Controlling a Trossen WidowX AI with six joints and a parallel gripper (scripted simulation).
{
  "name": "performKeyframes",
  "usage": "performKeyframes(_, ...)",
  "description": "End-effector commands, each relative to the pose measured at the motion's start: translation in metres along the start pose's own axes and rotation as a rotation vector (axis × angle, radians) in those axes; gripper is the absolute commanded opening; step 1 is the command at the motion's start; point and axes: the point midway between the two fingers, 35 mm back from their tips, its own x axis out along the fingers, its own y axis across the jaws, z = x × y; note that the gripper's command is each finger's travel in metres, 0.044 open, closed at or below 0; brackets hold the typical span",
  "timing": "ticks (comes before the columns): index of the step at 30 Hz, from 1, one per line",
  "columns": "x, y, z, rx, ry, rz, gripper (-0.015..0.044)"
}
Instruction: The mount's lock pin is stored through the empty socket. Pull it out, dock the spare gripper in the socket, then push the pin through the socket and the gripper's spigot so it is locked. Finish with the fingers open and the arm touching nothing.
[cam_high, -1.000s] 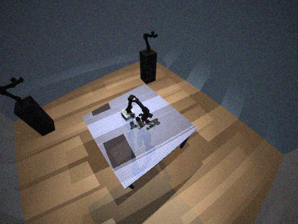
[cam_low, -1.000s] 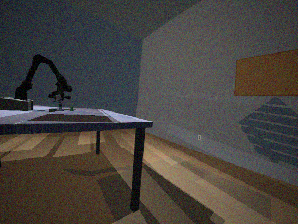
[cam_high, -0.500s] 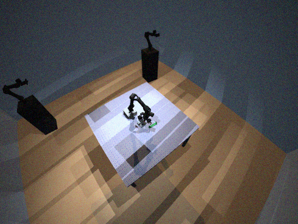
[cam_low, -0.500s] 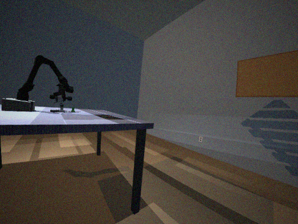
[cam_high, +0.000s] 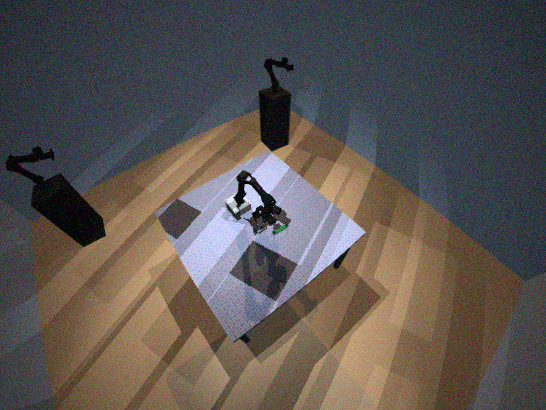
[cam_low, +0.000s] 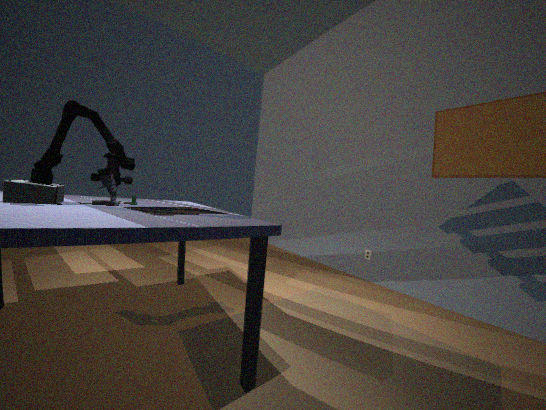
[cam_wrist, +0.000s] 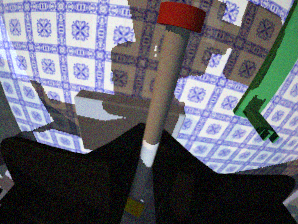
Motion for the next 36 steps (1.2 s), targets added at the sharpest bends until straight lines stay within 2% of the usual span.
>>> performKeyframes(1, 0.000, 0.000, 0.000, 0.000, 0.001, 0.000, 0.0105)
performKeyframes(5, 0.000, 0.000, 0.000, 0.000, 0.001, 0.000, 0.0200)
performKeyframes(11, -0.002, 0.000, 0.001, 0.000, 0.000, 0.000, 0.0200)
performKeyframes(36, -0.065, 0.002, 0.029, -0.017, 0.007, 0.012, 0.0200)
